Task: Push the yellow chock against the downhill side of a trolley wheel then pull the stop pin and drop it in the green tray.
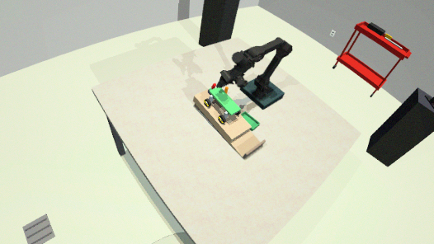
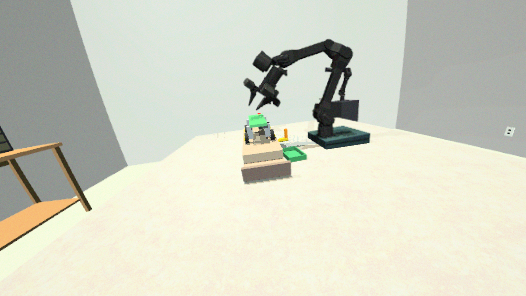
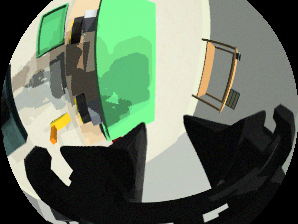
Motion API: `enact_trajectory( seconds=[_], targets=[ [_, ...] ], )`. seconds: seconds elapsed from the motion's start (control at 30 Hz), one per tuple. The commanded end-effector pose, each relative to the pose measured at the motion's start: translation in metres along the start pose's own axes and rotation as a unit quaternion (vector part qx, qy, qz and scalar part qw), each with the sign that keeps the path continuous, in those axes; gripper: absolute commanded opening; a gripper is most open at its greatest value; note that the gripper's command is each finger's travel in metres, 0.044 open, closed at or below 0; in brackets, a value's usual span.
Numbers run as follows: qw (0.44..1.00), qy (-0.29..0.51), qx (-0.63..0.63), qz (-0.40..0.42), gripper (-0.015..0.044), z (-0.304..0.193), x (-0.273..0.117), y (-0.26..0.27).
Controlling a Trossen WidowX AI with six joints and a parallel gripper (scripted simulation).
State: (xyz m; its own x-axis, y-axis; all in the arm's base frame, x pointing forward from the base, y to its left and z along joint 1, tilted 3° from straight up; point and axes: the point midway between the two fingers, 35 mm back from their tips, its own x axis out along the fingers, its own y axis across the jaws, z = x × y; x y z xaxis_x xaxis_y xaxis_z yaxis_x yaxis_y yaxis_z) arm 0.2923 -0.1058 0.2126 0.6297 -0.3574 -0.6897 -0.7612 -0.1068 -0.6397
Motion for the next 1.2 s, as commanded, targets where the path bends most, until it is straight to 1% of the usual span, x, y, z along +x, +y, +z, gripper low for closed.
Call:
enact_trajectory(
  seconds=[0.0,0.23,0.43,0.77,0.87,1.17],
  targets=[
    [0.999,0.006,0.032,0.041,0.019,-0.024,0.002,0.019],
    [0.992,0.003,0.048,0.118,0.019,-0.049,0.004,0.058],
    [0.981,-0.027,0.037,0.19,0.019,-0.058,0.003,0.095],
    [0.938,-0.147,0.018,0.313,0.019,-0.054,-0.018,0.168],
    [0.931,-0.167,0.019,0.325,0.019,-0.052,-0.023,0.176],
    [0.931,-0.167,0.019,0.325,0.019,-0.051,-0.019,0.179]
  ],
)
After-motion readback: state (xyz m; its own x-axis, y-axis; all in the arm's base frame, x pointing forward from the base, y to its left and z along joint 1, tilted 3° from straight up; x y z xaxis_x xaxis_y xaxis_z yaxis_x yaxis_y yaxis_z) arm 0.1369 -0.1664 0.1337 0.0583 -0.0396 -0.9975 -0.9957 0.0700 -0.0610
